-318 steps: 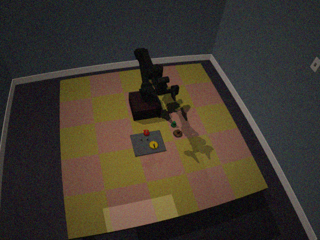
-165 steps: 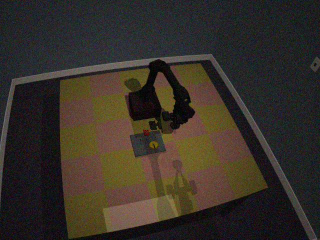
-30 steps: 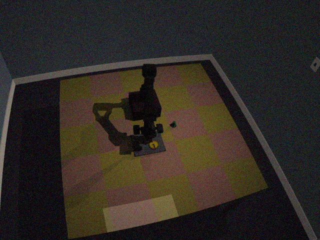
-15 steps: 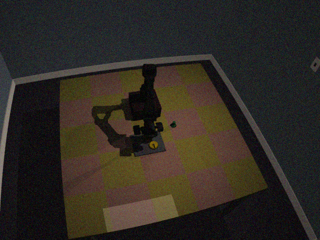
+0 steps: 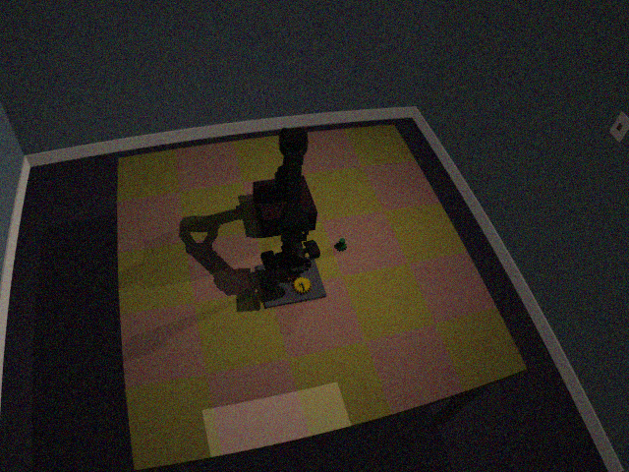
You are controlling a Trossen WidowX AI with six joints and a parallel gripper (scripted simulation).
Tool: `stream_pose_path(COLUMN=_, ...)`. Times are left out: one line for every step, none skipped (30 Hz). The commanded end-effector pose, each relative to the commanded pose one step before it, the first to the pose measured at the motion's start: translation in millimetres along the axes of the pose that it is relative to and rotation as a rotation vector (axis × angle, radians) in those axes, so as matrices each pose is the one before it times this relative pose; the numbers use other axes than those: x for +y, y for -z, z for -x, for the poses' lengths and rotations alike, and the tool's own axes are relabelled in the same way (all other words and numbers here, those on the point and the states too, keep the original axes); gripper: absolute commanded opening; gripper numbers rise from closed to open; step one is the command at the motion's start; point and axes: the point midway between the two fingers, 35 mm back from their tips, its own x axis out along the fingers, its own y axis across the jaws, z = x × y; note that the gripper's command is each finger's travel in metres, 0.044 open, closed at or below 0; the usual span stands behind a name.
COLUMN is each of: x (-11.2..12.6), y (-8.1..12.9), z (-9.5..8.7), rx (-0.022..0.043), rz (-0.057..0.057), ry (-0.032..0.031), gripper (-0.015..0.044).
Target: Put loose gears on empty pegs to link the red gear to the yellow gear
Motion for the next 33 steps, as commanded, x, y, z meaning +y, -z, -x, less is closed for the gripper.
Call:
stream_pose_path(x=0.13, y=0.64, z=-2.27, rx=0.00383, rz=-0.0115, ry=0.00096, gripper=0.0000)
stream_pose_path(x=0.22, y=-0.09, z=0.26, rx=-0.00001, rz=-0.0092, ry=-0.00002, gripper=0.0000)
stream_pose_path(x=0.27, y=-0.05, z=0.15, rx=-0.00001, rz=-0.0120, ry=-0.00002, gripper=0.0000)
stream_pose_path(x=0.30, y=0.02, z=0.03, rx=0.00000, rz=-0.0148, ry=-0.00003, gripper=0.0000)
stream_pose_path(x=0.30, y=0.10, z=-0.09, rx=0.00001, rz=-0.0173, ry=-0.00003, gripper=0.0000)
stream_pose_path(x=0.26, y=0.18, z=-0.20, rx=0.00001, rz=-0.0193, ry=-0.00002, gripper=0.0000)
stream_pose_path(x=0.19, y=0.25, z=-0.18, rx=0.00002, rz=-0.0207, ry=-0.00002, gripper=0.0000)
stream_pose_path(x=0.10, y=0.30, z=-0.16, rx=0.00002, rz=-0.0213, ry=-0.00001, gripper=0.0000)
stream_pose_path(x=-0.01, y=0.30, z=-0.15, rx=0.00002, rz=-0.0211, ry=0.00000, gripper=0.0000)
stream_pose_path(x=-0.14, y=0.36, z=-0.20, rx=0.00003, rz=-0.0262, ry=0.00001, gripper=0.0000)
stream_pose_path(x=-0.26, y=0.30, z=-0.22, rx=0.00002, rz=-0.0256, ry=0.00002, gripper=0.0000)
stream_pose_path(x=-0.32, y=0.17, z=-0.17, rx=0.00001, rz=-0.0211, ry=0.00003, gripper=0.0000)
stream_pose_path(x=-0.43, y=0.06, z=-0.18, rx=0.00000, rz=-0.0228, ry=0.00004, gripper=0.0000)
stream_pose_path(x=-0.39, y=-0.09, z=-0.17, rx=-0.00001, rz=-0.0176, ry=0.00004, gripper=0.0000)
stream_pose_path(x=-0.30, y=-0.20, z=-0.17, rx=-0.00002, rz=-0.0128, ry=0.00003, gripper=0.0000)
stream_pose_path(x=-0.21, y=-0.27, z=-0.16, rx=-0.00002, rz=-0.0094, ry=0.00002, gripper=0.0000)
stream_pose_path(x=-0.18, y=-0.46, z=-0.21, rx=-0.00004, rz=-0.0103, ry=0.00002, gripper=0.0000)
stream_pose_path(x=0.00, y=-0.42, z=-0.09, rx=-0.00003, rz=-0.0051, ry=0.00000, gripper=0.0000)
stream_pose_path(x=0.13, y=-0.36, z=-0.08, rx=-0.00003, rz=-0.0013, ry=-0.00001, gripper=0.0000)
stream_pose_path(x=0.19, y=-0.26, z=-0.13, rx=-0.00002, rz=0.0012, ry=-0.00002, gripper=0.0000)
stream_pose_path(x=0.27, y=-0.22, z=-0.20, rx=-0.00002, rz=0.0034, ry=-0.00002, gripper=0.0000)
stream_pose_path(x=0.35, y=-0.16, z=-0.27, rx=-0.00001, rz=0.0060, ry=-0.00003, gripper=0.0000)
stream_pose_path(x=0.39, y=-0.07, z=-0.27, rx=0.00000, rz=0.0085, ry=-0.00003, gripper=0.0000)
stream_pose_path(x=0.39, y=0.04, z=-0.26, rx=0.00001, rz=0.0107, ry=-0.00004, gripper=0.0000)
stream_pose_path(x=0.24, y=0.09, z=-0.20, rx=0.00001, rz=0.0082, ry=-0.00002, gripper=0.0000)
stream_pose_path(x=0.25, y=0.15, z=-0.24, rx=0.00002, rz=0.0106, ry=-0.00002, gripper=0.0000)
stream_pose_path(x=0.25, y=0.24, z=-0.28, rx=0.00002, rz=0.0141, ry=-0.00002, gripper=0.0000)
stream_pose_path(x=0.21, y=0.32, z=-0.28, rx=0.00003, rz=0.0172, ry=-0.00002, gripper=0.0000)
stream_pose_path(x=0.13, y=0.36, z=-0.24, rx=0.00003, rz=0.0186, ry=-0.00001, gripper=0.0000)
stream_pose_path(x=0.03, y=0.37, z=-0.20, rx=0.00003, rz=0.0193, ry=0.00000, gripper=0.0000)
stream_pose_path(x=-0.06, y=0.36, z=-0.16, rx=0.00003, rz=0.0197, ry=0.00001, gripper=0.0000)
stream_pose_path(x=-0.15, y=0.33, z=-0.15, rx=0.00003, rz=0.0198, ry=0.00001, gripper=0.0000)
stream_pose_path(x=-0.23, y=0.27, z=-0.15, rx=0.00003, rz=0.0197, ry=0.00002, gripper=0.0000)
